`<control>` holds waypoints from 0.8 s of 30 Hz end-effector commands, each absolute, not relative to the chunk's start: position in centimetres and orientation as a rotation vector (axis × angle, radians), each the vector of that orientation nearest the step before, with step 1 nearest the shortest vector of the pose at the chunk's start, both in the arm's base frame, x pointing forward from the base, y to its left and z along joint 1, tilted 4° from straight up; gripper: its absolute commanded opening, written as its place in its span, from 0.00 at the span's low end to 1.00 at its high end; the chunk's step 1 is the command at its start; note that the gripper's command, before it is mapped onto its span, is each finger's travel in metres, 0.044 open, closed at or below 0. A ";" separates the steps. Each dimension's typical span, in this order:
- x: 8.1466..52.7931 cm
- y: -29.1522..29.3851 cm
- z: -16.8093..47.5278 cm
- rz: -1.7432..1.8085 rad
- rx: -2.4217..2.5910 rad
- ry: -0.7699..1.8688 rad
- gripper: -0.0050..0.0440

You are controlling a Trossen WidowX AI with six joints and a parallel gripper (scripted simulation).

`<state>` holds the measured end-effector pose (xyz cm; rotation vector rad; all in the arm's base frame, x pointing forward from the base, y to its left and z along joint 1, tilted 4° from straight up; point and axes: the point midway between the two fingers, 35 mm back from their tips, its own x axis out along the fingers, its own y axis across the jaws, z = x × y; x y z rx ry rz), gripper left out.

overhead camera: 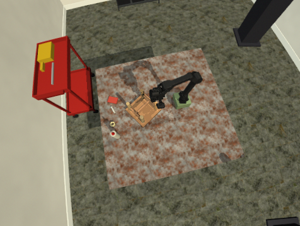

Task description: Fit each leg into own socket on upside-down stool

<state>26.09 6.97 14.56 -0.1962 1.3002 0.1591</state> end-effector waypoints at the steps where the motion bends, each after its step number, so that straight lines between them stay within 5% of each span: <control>1: 26.2 7.1 15.4 0.161 -0.195 1.300 0.98; 10: 26.3 7.4 20.3 0.161 -0.195 1.300 1.00; 24: 24.9 4.9 18.8 0.161 -0.195 1.300 1.00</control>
